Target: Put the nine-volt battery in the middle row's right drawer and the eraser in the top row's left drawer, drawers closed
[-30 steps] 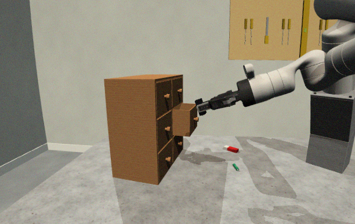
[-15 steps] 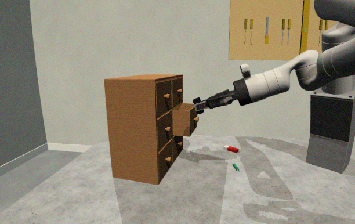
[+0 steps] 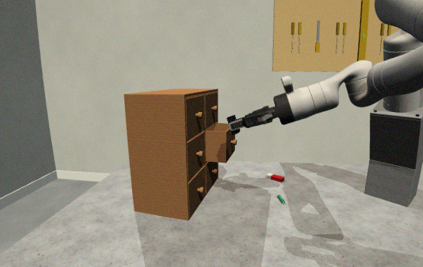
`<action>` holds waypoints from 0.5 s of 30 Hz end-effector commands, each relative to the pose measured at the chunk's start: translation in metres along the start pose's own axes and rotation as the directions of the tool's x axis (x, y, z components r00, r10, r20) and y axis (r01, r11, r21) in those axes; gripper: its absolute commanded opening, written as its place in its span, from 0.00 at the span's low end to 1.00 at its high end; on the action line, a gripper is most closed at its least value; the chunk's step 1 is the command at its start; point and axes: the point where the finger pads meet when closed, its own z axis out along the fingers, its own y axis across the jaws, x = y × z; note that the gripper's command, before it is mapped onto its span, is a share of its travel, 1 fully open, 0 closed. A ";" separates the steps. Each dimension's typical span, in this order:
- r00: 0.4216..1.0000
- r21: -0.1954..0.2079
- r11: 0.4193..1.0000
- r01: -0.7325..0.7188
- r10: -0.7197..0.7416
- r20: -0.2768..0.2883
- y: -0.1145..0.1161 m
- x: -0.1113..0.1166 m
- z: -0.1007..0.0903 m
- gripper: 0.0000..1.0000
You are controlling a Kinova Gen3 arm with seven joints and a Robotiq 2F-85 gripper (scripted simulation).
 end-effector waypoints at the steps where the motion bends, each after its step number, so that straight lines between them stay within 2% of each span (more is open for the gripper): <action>1: 1.000 -0.009 1.000 0.004 -0.004 -0.004 0.007 0.002 0.003 0.23; 15: 1.000 -0.009 1.000 0.004 -0.004 -0.004 0.023 0.005 0.012 0.23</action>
